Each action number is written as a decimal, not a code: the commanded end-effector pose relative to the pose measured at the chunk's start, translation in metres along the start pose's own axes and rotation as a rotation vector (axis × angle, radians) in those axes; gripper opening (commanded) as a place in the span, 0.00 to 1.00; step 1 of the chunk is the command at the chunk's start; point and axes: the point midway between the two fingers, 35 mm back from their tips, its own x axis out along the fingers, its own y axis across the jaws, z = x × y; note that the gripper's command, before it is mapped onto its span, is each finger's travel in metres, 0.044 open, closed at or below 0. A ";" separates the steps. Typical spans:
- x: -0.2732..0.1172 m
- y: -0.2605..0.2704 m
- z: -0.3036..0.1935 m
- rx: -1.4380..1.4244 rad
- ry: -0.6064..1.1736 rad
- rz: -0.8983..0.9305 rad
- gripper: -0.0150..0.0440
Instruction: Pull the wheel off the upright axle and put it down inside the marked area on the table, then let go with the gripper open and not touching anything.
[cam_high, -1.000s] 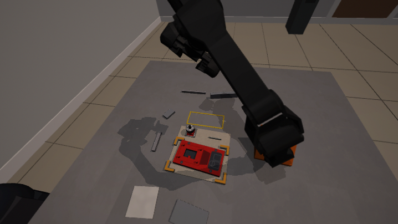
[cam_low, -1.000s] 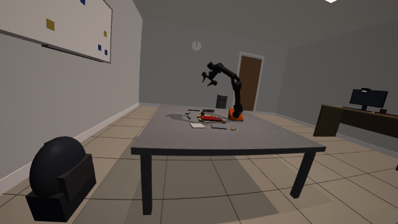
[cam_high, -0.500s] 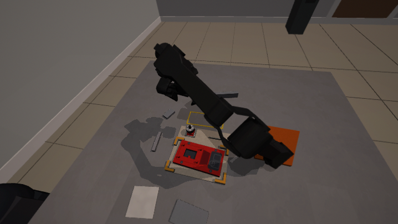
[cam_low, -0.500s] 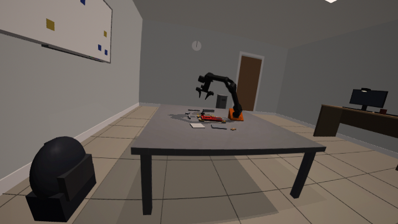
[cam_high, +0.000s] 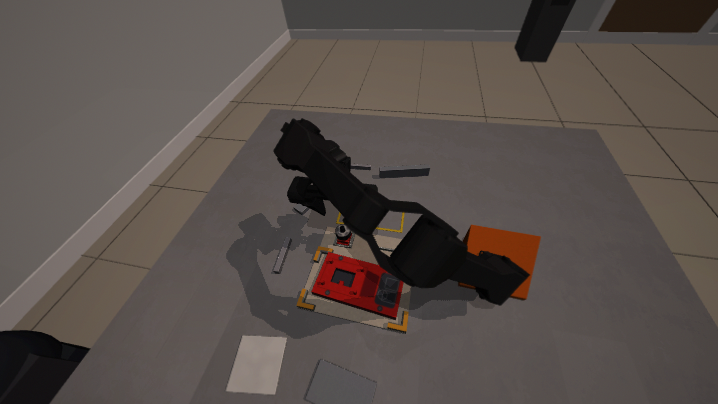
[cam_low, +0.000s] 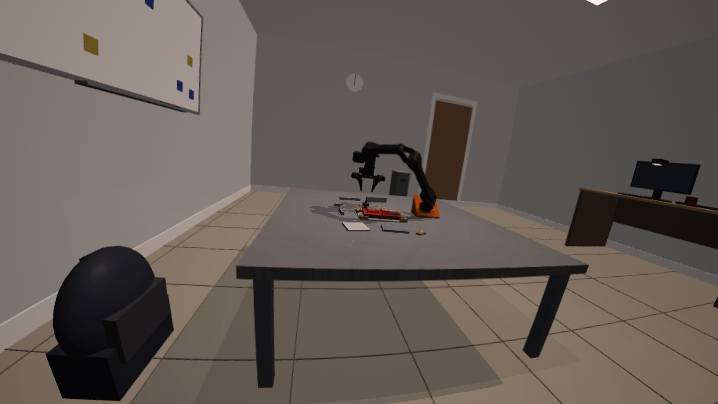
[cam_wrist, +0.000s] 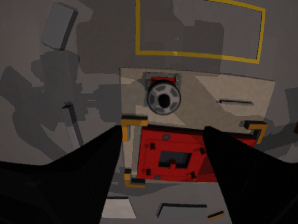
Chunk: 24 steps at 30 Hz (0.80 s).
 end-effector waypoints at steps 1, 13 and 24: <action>0.003 -0.004 0.005 0.007 0.013 -0.007 0.76; 0.033 -0.002 0.003 0.007 0.013 -0.006 0.76; 0.078 -0.005 0.001 0.007 0.016 -0.006 0.76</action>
